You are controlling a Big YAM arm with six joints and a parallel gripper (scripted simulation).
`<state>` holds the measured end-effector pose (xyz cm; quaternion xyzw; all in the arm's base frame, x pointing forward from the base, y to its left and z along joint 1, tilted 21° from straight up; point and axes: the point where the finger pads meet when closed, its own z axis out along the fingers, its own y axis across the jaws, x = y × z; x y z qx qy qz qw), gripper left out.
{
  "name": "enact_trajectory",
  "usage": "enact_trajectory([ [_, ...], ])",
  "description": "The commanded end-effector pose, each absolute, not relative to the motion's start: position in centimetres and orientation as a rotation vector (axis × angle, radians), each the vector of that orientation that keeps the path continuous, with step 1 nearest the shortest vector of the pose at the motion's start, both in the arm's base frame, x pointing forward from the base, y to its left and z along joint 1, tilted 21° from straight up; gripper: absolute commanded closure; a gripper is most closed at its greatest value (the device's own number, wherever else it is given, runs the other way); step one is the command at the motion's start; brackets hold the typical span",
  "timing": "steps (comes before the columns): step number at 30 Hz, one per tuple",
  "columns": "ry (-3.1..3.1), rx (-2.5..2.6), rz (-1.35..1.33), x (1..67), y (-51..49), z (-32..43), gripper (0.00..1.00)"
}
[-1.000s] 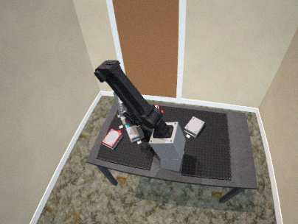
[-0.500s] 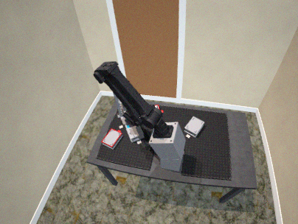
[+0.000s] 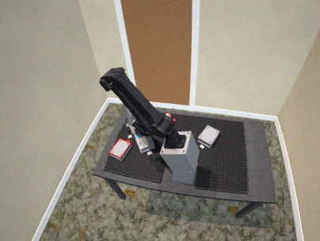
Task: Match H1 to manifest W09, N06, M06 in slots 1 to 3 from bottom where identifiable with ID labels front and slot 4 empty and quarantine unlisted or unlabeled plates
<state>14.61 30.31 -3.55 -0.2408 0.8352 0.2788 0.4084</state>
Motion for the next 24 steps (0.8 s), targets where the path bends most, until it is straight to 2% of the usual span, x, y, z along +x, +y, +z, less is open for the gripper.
enact_trajectory([
  [1, 2.089, -0.593, 0.73, 14.5, 30.9, -3.3, 0.14],
  [24, 2.09, -0.592, 0.729, 14.5, 31.2, -4.3, 0.14],
])
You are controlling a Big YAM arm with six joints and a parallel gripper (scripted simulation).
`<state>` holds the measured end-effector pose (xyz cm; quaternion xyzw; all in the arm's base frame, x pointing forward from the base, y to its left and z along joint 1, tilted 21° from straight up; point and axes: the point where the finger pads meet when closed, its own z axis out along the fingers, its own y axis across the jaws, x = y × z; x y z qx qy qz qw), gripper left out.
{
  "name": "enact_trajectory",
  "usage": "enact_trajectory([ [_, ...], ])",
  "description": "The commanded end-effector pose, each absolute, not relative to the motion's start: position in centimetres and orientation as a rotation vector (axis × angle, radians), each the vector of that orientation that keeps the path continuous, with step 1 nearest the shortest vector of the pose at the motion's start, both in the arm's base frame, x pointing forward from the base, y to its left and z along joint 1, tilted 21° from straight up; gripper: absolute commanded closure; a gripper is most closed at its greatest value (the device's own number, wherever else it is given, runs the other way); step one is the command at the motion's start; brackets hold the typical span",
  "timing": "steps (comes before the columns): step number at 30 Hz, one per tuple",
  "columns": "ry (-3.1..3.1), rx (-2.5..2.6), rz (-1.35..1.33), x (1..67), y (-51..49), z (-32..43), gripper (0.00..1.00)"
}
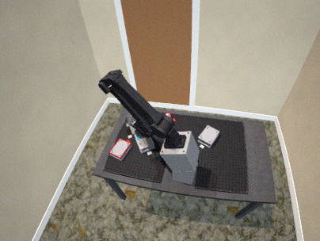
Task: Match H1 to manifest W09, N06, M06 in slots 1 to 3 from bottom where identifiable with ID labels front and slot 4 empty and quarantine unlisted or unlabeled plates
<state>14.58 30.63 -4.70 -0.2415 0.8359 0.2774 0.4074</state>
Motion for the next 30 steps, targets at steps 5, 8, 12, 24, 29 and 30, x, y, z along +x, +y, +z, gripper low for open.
enact_trajectory([
  [5, 2.09, -0.591, 0.728, 14.6, 31.3, -4.6, 0.14],
  [8, 2.077, -0.584, 0.743, 14.6, 31.6, -4.0, 0.14],
  [12, 2.09, -0.592, 0.729, 14.5, 31.4, -4.8, 0.14],
  [24, 2.09, -0.593, 0.729, 14.5, 31.5, -5.3, 0.14],
  [29, 2.09, -0.594, 0.729, 14.5, 31.6, -5.5, 0.14],
  [30, 2.09, -0.593, 0.729, 14.5, 31.6, -5.6, 0.14],
])
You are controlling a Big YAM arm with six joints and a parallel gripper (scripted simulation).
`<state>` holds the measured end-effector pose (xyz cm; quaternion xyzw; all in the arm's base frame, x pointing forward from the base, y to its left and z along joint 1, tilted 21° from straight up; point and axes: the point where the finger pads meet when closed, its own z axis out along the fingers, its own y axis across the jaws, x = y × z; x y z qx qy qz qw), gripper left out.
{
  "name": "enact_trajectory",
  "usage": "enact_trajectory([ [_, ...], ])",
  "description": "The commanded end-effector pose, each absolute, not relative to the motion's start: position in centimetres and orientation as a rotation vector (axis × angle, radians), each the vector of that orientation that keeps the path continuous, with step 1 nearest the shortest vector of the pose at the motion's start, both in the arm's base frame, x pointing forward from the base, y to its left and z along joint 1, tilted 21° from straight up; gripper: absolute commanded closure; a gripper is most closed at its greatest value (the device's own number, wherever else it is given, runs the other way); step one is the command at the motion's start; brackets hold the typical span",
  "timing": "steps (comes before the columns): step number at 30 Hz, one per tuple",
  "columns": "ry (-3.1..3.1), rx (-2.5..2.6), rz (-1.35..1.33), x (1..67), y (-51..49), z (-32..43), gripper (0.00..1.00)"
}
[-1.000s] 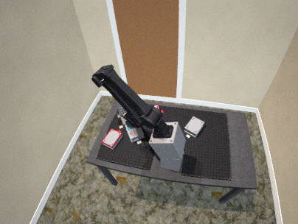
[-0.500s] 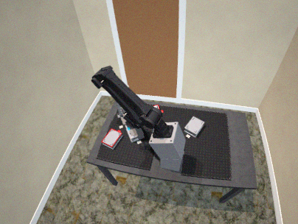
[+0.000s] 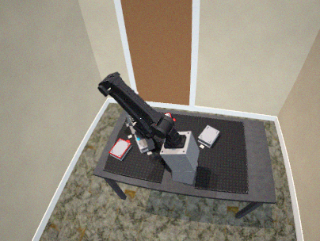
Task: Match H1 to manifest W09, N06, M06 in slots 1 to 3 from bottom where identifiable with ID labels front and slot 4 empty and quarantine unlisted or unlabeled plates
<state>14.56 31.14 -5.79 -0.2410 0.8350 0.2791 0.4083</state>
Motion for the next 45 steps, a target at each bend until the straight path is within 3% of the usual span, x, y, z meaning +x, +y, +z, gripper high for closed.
enact_trajectory([
  [1, 2.09, -0.592, 0.728, 14.5, 31.6, -5.6, 0.14],
  [45, 2.091, -0.592, 0.727, 14.5, 32.2, -7.4, 0.14],
])
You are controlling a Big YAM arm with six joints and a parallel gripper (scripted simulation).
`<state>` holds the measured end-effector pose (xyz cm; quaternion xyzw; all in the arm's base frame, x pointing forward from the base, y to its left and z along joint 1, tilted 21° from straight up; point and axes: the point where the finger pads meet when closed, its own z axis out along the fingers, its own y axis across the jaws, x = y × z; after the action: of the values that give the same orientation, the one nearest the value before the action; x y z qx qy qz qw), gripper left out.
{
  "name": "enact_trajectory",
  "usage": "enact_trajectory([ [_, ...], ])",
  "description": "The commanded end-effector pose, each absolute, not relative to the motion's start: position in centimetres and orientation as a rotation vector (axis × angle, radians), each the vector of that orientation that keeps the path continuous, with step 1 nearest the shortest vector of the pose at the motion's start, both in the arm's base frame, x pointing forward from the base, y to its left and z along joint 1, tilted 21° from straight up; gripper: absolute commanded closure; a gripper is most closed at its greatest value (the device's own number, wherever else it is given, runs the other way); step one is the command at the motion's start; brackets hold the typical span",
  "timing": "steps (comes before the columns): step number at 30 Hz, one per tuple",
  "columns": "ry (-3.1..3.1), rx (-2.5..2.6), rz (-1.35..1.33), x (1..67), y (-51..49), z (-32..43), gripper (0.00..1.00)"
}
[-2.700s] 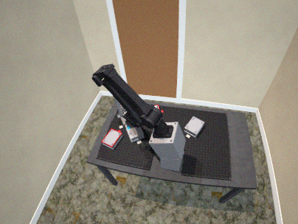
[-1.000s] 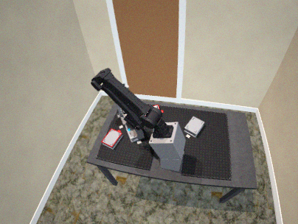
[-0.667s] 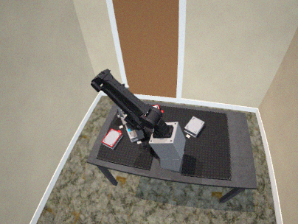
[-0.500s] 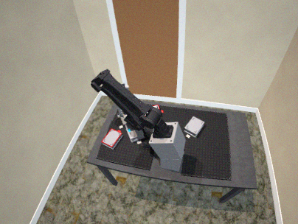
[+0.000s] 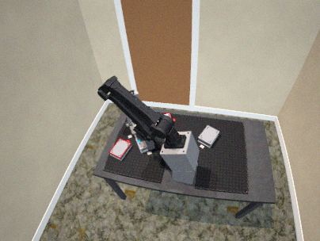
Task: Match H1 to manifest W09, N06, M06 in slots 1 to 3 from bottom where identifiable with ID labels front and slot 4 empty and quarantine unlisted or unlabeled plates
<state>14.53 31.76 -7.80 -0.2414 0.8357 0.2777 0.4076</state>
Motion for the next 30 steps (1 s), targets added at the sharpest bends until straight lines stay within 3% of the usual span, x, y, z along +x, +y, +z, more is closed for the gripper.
enact_trajectory([
  [1, 2.075, -0.582, 0.747, 14.6, 32.7, -6.7, 0.14],
  [30, 2.091, -0.593, 0.727, 14.4, 32.7, -8.7, 0.14],
])
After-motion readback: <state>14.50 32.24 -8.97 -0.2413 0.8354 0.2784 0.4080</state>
